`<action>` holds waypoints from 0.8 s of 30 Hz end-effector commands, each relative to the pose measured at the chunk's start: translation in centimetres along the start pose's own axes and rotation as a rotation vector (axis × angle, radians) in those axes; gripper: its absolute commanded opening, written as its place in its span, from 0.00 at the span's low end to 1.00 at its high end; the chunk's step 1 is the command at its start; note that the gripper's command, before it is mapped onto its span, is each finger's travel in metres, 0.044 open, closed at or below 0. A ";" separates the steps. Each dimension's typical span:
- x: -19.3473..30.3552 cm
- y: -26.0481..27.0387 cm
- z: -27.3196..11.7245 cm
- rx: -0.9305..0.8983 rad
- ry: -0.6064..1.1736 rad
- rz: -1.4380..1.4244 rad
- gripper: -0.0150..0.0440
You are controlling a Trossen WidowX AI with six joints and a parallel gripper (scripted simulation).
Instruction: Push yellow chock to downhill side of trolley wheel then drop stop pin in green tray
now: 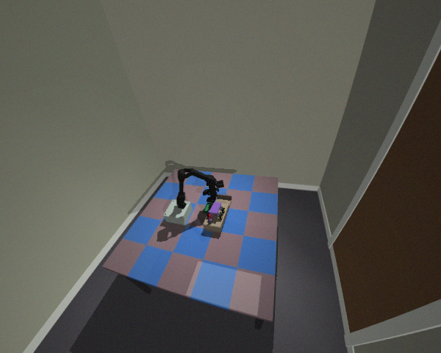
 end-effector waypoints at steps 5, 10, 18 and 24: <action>-0.1 0.8 -0.1 -0.005 0.005 0.000 0.25; -0.1 1.2 -0.1 -0.006 0.005 0.000 0.25; -0.1 1.8 -0.1 -0.006 0.005 0.000 0.25; -0.2 2.3 -0.1 -0.006 0.005 0.000 0.25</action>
Point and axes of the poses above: the point midway between the two fingers, 35 mm back from their tips, its own z axis out along the fingers, its own y axis across the jaws, x = y × z, the point moved 8 cm from there along -z, back along the fingers, and after that the axes turned 1 degree about -z, right-handed, at the moved point
